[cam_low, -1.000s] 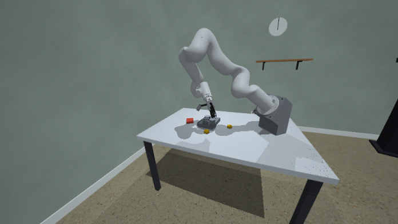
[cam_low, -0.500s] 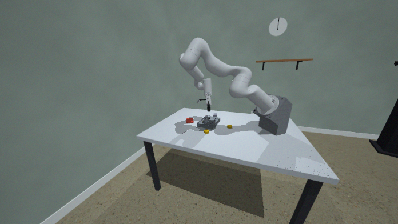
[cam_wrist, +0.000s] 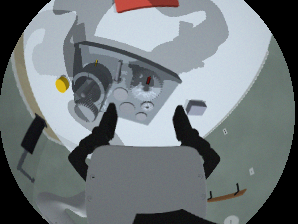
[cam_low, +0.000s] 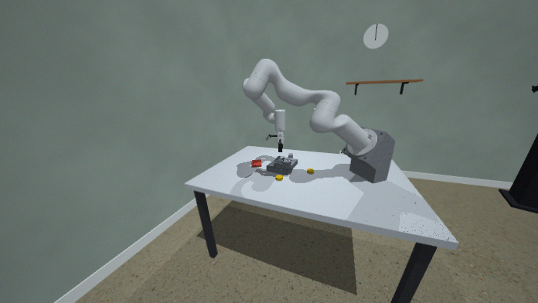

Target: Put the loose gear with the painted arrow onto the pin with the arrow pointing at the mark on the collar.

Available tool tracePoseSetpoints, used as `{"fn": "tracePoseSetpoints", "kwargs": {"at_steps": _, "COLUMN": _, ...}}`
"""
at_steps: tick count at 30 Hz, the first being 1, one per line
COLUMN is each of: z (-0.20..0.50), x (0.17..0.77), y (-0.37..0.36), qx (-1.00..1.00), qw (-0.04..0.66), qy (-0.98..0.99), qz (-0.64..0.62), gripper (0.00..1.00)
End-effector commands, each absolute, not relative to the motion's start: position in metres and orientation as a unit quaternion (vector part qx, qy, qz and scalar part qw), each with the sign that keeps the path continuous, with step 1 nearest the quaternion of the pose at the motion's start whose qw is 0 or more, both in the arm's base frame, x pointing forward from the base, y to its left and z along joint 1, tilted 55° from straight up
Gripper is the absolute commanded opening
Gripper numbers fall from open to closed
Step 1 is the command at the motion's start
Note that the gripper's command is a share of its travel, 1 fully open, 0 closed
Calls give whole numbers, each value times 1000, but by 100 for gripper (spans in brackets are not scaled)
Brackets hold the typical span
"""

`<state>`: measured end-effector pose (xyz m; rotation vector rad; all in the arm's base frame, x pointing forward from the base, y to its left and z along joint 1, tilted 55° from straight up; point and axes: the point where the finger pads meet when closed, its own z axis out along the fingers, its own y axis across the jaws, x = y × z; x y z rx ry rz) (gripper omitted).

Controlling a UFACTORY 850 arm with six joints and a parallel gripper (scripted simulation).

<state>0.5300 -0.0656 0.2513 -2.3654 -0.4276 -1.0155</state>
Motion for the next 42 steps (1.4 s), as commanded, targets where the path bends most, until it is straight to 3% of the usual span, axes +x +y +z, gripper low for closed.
{"fn": "tracePoseSetpoints", "kwargs": {"at_steps": 1, "z": 251, "x": 530, "y": -66, "qx": -875, "qw": 263, "qy": -158, "qz": -376, "gripper": 100}}
{"fn": "tracePoseSetpoints", "kwargs": {"at_steps": 14, "z": 251, "x": 530, "y": -66, "qx": -875, "qw": 263, "qy": -158, "qz": -376, "gripper": 100}}
{"fn": "tracePoseSetpoints", "kwargs": {"at_steps": 15, "z": 251, "x": 530, "y": -66, "qx": -875, "qw": 263, "qy": -158, "qz": -376, "gripper": 93}}
{"fn": "tracePoseSetpoints", "kwargs": {"at_steps": 42, "z": 251, "x": 530, "y": -66, "qx": -875, "qw": 263, "qy": -158, "qz": -376, "gripper": 93}}
